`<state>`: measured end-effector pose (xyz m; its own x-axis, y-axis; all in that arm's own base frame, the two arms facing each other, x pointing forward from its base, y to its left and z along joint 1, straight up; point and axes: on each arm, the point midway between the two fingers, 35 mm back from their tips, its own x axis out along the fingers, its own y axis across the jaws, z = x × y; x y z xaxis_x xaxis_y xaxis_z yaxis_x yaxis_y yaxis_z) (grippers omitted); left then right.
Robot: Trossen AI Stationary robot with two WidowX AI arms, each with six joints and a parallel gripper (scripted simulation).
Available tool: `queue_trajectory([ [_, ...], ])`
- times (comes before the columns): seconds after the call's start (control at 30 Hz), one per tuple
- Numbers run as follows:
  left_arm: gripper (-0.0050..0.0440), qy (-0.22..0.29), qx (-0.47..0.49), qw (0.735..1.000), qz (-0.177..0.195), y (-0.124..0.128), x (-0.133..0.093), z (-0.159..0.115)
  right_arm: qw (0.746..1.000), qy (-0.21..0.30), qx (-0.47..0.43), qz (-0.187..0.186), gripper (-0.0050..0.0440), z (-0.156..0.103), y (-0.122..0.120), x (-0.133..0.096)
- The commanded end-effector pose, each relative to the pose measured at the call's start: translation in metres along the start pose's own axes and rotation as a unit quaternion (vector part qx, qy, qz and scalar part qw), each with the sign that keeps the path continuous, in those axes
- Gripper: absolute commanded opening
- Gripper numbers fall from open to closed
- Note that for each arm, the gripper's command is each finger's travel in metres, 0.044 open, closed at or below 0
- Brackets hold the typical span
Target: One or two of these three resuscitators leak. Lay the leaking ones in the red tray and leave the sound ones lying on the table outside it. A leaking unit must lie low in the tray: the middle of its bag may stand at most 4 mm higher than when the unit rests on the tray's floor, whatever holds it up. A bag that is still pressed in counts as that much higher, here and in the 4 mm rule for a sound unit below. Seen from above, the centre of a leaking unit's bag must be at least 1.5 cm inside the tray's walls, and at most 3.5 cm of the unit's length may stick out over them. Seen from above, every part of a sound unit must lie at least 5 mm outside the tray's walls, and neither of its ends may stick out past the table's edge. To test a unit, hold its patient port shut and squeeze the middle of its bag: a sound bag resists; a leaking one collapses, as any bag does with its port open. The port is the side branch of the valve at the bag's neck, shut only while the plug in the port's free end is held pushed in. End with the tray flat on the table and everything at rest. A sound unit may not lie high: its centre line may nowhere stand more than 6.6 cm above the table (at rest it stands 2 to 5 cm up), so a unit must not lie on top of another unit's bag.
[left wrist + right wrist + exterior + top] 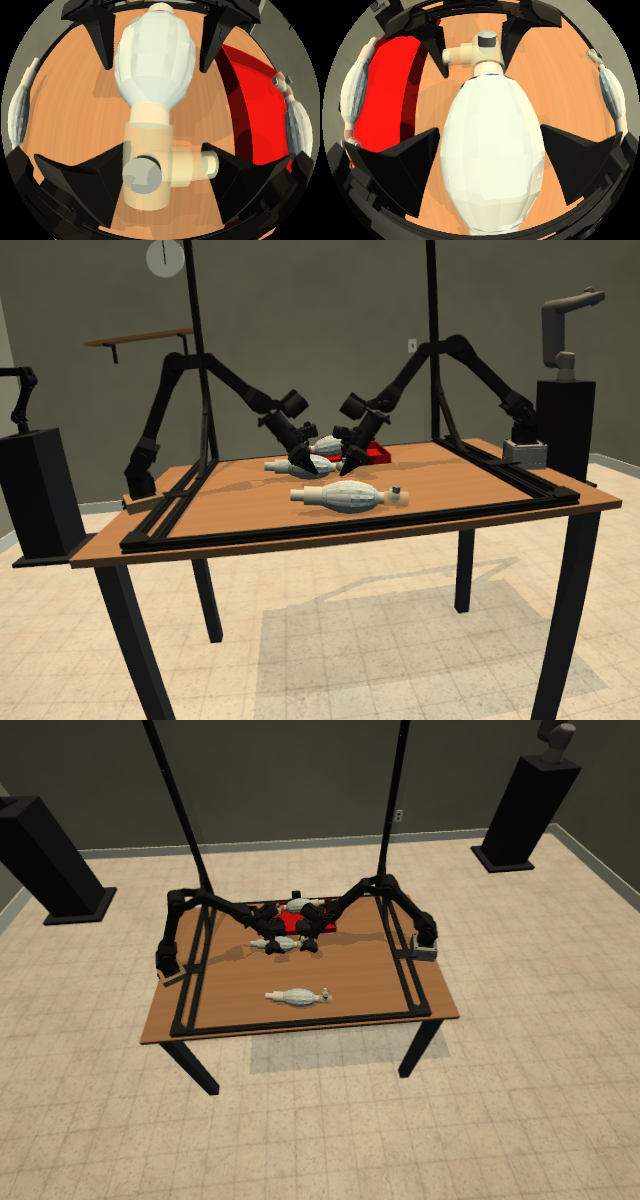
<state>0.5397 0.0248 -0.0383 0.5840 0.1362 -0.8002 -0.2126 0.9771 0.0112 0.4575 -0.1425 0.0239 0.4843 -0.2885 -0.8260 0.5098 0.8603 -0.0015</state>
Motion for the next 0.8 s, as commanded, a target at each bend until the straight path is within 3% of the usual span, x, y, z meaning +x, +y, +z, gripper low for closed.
queue_trajectory([
  [0.0,0.0,0.001,0.001,1.0,-0.001,-0.0008,0.0003,-0.0009,1.0,-0.001,0.0,0.0,0.044,0.0007,0.0001,-0.0003],
  [0.33,0.0,0.001,0.001,1.0,-0.001,-0.0008,0.0003,-0.0009,1.0,-0.001,0.0,0.0,0.044,0.0007,0.0001,-0.0003],
  [0.37,0.044,0.0,0.001,1.0,-0.002,-0.0009,-0.0003,0.0,1.0,-0.001,0.0,0.0,0.044,0.0005,0.0002,-0.0001],
  [0.77,0.044,0.0,0.001,1.0,-0.002,-0.0009,-0.0003,0.0,1.0,-0.001,0.0,0.0,0.044,0.0005,0.0002,-0.0001],
])
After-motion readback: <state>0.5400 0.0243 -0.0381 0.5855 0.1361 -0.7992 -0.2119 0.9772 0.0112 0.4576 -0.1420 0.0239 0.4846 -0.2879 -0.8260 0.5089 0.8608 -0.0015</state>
